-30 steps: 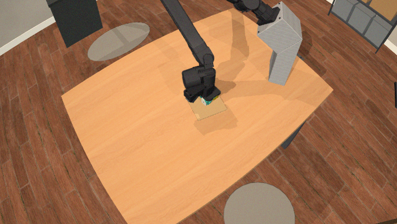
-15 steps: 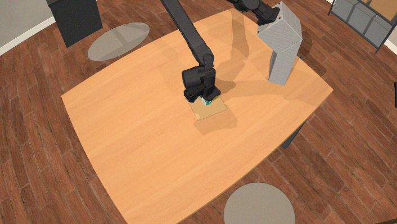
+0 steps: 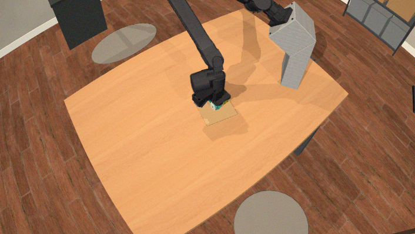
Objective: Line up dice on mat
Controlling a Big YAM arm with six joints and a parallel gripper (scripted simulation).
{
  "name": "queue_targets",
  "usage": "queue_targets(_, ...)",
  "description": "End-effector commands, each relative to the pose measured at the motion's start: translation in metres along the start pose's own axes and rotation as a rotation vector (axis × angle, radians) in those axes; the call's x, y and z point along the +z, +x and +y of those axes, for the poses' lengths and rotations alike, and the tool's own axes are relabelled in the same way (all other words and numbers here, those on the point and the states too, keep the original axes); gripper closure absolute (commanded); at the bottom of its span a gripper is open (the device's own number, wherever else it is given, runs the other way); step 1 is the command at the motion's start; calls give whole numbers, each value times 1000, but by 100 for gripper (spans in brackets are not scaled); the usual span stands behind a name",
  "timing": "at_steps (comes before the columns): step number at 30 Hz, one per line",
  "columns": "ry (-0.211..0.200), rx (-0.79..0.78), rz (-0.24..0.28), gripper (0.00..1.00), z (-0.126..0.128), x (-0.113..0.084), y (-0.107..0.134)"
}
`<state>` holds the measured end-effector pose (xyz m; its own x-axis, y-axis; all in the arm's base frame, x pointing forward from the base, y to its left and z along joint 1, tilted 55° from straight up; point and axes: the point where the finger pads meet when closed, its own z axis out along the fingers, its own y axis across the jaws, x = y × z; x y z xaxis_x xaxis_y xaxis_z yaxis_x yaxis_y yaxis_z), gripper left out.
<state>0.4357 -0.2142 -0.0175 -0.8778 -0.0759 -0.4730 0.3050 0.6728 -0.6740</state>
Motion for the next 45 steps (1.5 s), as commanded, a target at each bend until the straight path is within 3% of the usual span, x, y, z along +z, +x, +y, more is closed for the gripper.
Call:
queue_targets(1,0,-5,0,67,0,3,2)
queue_targets(10,0,-5,0,55,0,3,2)
queue_targets(22,-1,-5,-1,55,0,1,1)
queue_targets(45,-8,0,-19,55,3,-91,-4)
